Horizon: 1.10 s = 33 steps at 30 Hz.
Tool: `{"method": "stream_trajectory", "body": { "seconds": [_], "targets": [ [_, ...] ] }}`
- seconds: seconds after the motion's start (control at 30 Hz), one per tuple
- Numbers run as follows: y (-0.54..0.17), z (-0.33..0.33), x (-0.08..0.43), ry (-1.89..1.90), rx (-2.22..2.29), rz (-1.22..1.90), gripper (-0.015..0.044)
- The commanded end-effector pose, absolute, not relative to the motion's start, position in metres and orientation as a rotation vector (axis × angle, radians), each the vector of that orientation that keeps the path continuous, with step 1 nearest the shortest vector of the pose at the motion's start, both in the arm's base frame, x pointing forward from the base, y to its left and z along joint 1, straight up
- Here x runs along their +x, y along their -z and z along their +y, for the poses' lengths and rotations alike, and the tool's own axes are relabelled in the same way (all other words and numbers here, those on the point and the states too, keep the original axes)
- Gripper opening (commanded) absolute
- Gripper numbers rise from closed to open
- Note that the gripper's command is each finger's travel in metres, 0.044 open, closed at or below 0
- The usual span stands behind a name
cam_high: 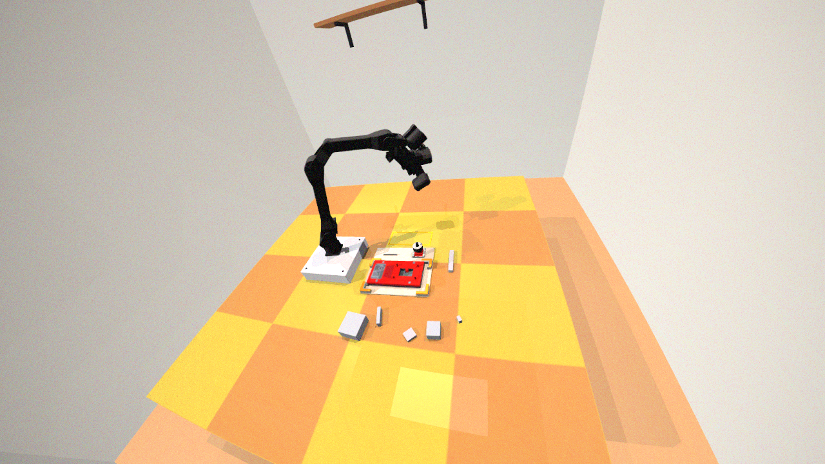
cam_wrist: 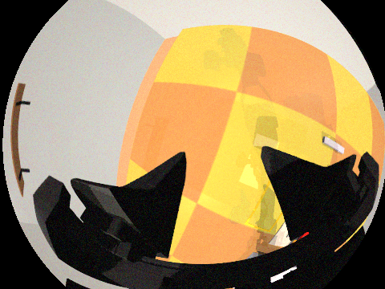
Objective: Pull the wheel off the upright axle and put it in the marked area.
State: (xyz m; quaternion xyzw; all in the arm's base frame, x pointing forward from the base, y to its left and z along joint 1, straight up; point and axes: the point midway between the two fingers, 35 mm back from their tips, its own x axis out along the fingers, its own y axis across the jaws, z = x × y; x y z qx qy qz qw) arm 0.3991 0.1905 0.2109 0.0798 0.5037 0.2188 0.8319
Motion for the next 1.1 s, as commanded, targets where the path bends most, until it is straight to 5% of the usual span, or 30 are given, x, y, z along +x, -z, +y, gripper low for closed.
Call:
{"method": "stream_trajectory", "body": {
  "seconds": [0.0,0.53,1.07],
  "targets": [
    [-0.167,0.128,0.399,0.008,0.538,1.257,0.03],
    [-0.107,-0.007,0.356,1.241,1.306,1.132,0.03],
    [-0.106,-0.008,0.362,1.278,1.326,1.116,0.03]
  ]
}}
